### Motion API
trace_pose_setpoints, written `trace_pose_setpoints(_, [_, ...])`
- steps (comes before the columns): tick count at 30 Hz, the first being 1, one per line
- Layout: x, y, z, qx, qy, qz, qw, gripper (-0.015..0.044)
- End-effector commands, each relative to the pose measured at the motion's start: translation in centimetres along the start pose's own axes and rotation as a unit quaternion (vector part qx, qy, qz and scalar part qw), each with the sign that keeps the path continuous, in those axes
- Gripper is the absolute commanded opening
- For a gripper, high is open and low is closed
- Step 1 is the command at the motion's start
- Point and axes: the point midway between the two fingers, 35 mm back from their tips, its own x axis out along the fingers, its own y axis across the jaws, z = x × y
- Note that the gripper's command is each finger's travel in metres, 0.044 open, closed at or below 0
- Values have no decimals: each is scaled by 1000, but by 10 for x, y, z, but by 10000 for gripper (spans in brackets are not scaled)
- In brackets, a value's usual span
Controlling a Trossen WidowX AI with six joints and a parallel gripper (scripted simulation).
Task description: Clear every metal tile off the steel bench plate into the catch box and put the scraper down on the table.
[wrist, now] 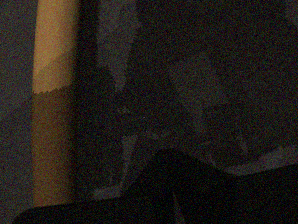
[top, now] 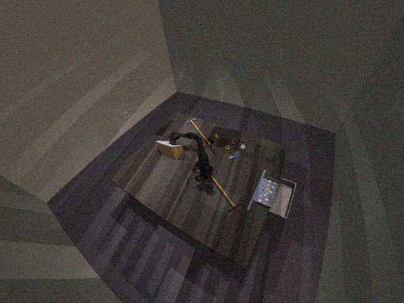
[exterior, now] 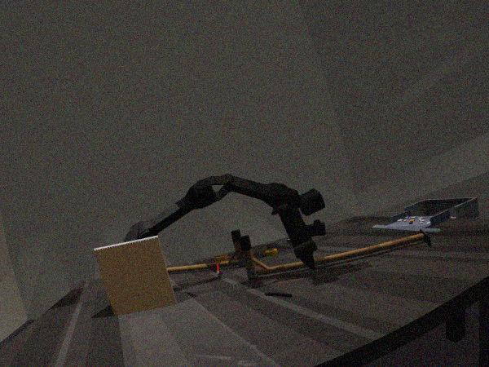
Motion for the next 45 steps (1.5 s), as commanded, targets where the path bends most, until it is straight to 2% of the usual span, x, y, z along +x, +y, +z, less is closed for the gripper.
trace_pose_setpoints(1, [0,4,2,0,-1,2,1000,0])
trace_pose_setpoints(45, [2,45,14,0,-1,2,1000,0])
